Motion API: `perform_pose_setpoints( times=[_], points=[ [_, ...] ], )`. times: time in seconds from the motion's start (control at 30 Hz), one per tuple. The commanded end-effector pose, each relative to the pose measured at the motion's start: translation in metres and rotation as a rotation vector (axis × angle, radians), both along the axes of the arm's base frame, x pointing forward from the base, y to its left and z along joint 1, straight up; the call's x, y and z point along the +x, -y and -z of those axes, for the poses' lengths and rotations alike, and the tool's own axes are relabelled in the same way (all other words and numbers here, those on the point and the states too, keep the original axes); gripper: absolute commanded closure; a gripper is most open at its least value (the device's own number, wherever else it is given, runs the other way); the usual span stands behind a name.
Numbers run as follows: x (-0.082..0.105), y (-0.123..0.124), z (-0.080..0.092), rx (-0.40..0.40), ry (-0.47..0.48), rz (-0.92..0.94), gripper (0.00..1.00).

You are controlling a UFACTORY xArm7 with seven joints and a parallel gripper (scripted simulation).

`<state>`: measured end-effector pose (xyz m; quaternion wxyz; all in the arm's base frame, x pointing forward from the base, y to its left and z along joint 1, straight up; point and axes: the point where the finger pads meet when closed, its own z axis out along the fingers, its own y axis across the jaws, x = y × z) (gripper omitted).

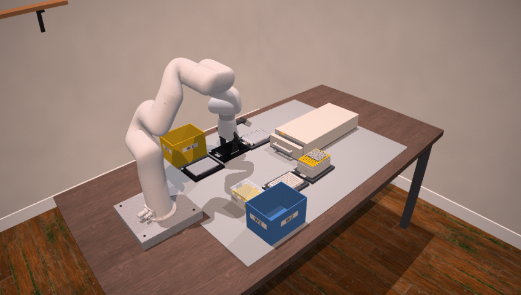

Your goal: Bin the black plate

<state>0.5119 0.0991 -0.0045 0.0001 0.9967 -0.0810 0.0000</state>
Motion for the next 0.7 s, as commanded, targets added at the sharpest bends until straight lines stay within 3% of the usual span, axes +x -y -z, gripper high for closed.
perform_pose_setpoints(
  times=[0.0,0.67],
  points=[
    [0.0017,-0.0004,-0.0018,0.001,0.005,0.0,1.0],
    [0.0017,-0.0004,-0.0044,0.001,0.005,0.0,1.0]
  ],
)
